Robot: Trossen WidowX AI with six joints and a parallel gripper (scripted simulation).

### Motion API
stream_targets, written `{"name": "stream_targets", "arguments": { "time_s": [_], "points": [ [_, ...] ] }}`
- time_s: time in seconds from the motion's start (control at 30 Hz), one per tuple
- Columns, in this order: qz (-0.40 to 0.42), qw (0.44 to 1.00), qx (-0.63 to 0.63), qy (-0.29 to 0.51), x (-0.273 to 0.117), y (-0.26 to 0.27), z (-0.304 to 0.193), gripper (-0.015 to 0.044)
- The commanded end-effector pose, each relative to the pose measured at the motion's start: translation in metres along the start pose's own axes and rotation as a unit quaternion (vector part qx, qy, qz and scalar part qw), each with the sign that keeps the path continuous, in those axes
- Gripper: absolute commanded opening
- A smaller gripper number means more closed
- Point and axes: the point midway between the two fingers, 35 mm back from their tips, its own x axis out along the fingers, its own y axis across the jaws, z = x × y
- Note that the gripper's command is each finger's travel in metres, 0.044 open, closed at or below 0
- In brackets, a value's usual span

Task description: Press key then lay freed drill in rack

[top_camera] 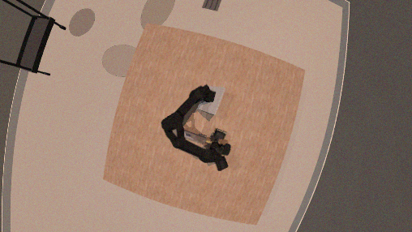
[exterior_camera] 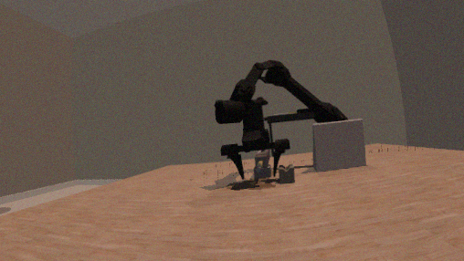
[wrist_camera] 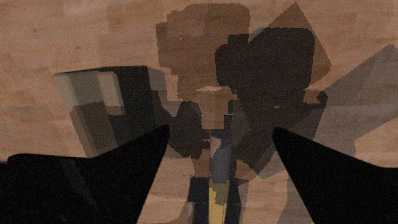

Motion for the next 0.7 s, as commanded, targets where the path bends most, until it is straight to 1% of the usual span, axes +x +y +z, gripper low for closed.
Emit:
{"name": "stream_targets", "arguments": {
  "time_s": [0.0,0.67],
  "points": [
    [0.000,1.000,-0.004,0.002,0.0012,0.0005,-0.0029,0.0440],
    [0.000,1.000,-0.004,0.002,0.0031,-0.0002,-0.0103,0.0440]
  ]
}}
